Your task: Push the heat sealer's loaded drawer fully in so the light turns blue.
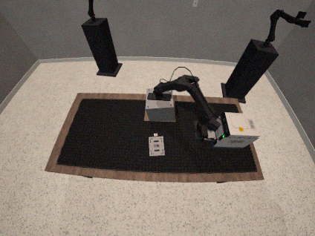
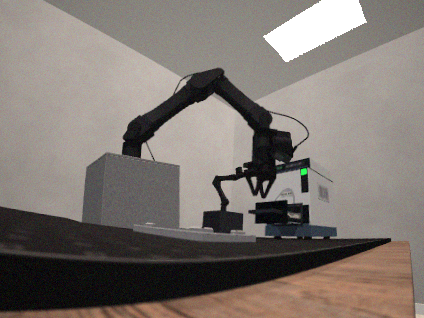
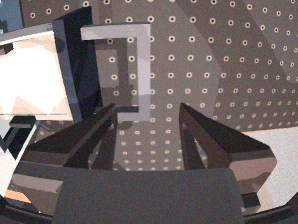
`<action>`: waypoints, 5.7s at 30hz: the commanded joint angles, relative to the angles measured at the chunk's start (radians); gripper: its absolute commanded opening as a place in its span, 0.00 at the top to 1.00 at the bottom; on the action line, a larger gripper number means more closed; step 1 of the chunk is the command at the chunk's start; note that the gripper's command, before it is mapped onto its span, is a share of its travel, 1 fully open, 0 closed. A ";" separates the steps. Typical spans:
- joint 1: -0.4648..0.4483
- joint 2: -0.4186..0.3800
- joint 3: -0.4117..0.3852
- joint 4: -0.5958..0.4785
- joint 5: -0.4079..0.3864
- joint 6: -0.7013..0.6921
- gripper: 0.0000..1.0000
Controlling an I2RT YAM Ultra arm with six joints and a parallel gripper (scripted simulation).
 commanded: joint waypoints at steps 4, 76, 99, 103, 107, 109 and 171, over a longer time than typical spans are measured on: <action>0.009 -0.043 0.037 -0.004 0.001 0.010 0.55; -0.442 -0.312 -0.826 1.075 -0.753 -0.333 0.70; -0.441 -0.312 -0.826 1.076 -0.753 -0.332 0.70; -0.441 -0.312 -0.826 1.076 -0.753 -0.332 0.70; -0.441 -0.312 -0.826 1.076 -0.753 -0.332 0.70; -0.441 -0.312 -0.826 1.076 -0.753 -0.332 0.70; -0.388 -0.193 -0.794 1.162 -0.724 -0.264 0.70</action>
